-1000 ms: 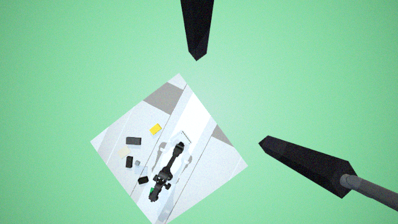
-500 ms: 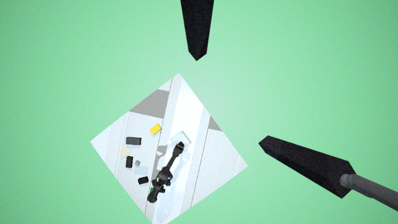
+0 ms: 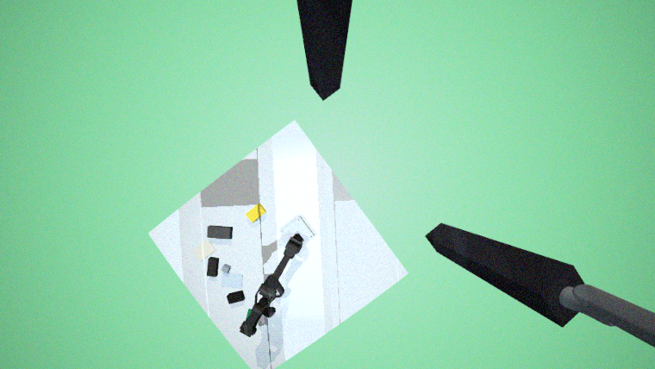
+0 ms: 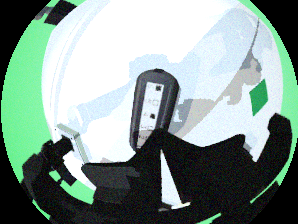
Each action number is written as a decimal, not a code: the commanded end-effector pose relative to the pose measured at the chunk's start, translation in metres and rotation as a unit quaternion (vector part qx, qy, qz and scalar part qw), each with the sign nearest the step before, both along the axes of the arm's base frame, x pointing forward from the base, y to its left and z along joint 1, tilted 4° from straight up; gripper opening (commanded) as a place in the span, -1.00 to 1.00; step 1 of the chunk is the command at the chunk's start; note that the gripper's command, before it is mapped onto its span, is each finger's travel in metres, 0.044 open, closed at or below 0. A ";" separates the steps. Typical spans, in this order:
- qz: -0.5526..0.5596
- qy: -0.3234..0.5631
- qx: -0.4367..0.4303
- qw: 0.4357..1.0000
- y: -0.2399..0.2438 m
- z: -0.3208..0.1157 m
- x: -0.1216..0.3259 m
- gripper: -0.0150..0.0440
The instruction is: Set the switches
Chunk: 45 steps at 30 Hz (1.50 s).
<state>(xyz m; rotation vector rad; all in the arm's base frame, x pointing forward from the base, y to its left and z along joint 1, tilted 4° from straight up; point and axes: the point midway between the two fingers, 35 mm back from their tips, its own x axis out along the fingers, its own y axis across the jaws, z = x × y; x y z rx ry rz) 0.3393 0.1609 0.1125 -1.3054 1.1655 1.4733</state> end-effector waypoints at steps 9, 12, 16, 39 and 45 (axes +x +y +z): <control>0.566 0.012 0.093 0.819 0.002 0.017 0.010 -0.49; 0.607 0.013 0.101 0.788 0.002 0.018 0.010 -0.49; 0.609 0.013 0.101 0.787 0.002 0.018 0.010 -0.49; 0.609 0.013 0.101 0.787 0.002 0.018 0.010 -0.49; 0.609 0.013 0.101 0.787 0.002 0.018 0.010 -0.49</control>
